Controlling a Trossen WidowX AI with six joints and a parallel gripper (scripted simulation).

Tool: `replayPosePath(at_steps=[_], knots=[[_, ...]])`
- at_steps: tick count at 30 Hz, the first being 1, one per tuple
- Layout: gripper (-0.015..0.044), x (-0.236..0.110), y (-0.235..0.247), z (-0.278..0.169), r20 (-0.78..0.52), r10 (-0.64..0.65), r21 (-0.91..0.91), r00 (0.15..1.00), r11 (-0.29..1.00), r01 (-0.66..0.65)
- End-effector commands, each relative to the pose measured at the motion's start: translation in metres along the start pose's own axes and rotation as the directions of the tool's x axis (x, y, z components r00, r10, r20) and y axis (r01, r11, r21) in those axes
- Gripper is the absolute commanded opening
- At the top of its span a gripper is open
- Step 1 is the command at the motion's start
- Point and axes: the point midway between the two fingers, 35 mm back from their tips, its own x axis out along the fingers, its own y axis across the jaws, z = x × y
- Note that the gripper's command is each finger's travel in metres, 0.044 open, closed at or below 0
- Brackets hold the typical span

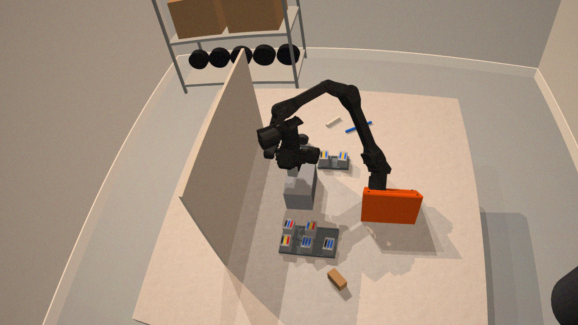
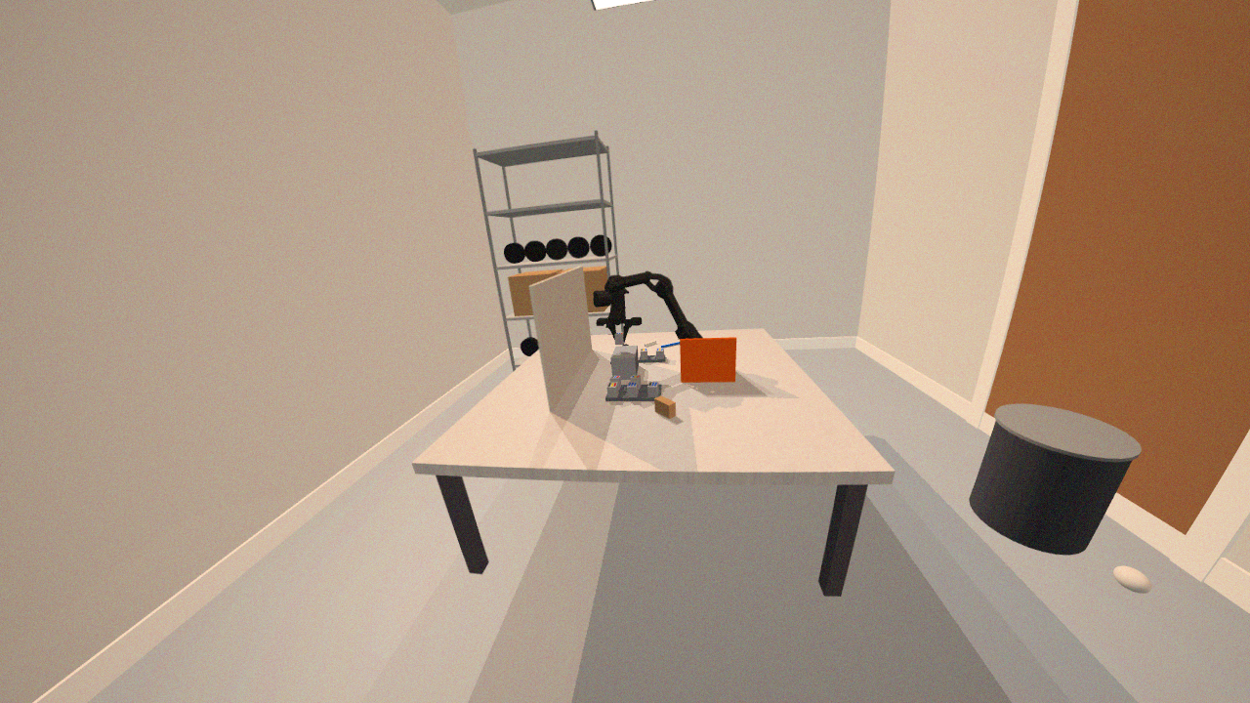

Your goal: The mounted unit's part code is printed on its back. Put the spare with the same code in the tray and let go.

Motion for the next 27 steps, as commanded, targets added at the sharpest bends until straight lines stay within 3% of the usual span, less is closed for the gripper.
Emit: replayPosePath(at_steps=[1, 11, 20, 27], knots=[[0.0000, -0.003, -0.014, -0.030, -0.014, -0.015, -0.007, 1.000, 1.000, 0.015], [0.0000, -0.003, -0.027, -0.092, -0.059, -0.015, -0.093, 0.998, 0.996, 0.010], [0.0000, 0.001, -0.036, -0.168, -0.129, -0.008, -0.062, 0.992, 0.998, 0.000], [0.0000, 0.001, -0.036, -0.174, -0.134, -0.007, -0.059, 0.991, 0.998, -0.001]])
